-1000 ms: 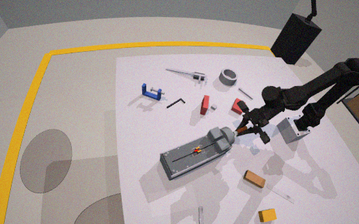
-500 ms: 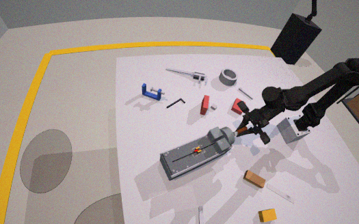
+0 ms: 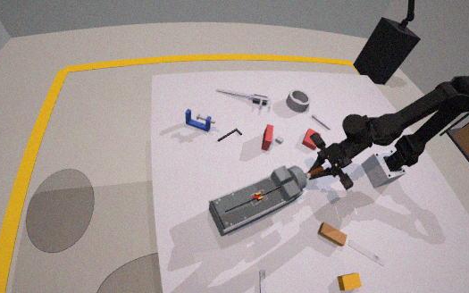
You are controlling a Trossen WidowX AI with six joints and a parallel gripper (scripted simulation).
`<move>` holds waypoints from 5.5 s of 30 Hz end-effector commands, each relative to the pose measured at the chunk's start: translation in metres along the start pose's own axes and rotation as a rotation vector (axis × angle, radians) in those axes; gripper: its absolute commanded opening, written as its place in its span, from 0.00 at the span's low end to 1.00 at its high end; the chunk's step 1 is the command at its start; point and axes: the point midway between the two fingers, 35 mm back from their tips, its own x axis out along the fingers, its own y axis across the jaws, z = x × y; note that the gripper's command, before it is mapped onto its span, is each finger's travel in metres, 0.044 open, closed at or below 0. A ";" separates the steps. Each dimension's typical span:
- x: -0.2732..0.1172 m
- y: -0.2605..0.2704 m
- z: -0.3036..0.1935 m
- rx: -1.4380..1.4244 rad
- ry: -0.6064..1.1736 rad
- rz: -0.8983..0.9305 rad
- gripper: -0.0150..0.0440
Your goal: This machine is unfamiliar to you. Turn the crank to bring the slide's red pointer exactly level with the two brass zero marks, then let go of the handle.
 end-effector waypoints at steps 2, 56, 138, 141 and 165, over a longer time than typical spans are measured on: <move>0.003 0.009 -0.003 -0.003 0.009 0.020 0.25; 0.033 0.012 -0.032 -0.002 0.010 0.021 0.25; 0.040 -0.029 -0.038 -0.005 0.010 0.018 0.25; 0.040 -0.029 -0.037 -0.005 0.010 0.018 0.25; 0.038 -0.031 -0.036 -0.005 0.010 0.018 0.25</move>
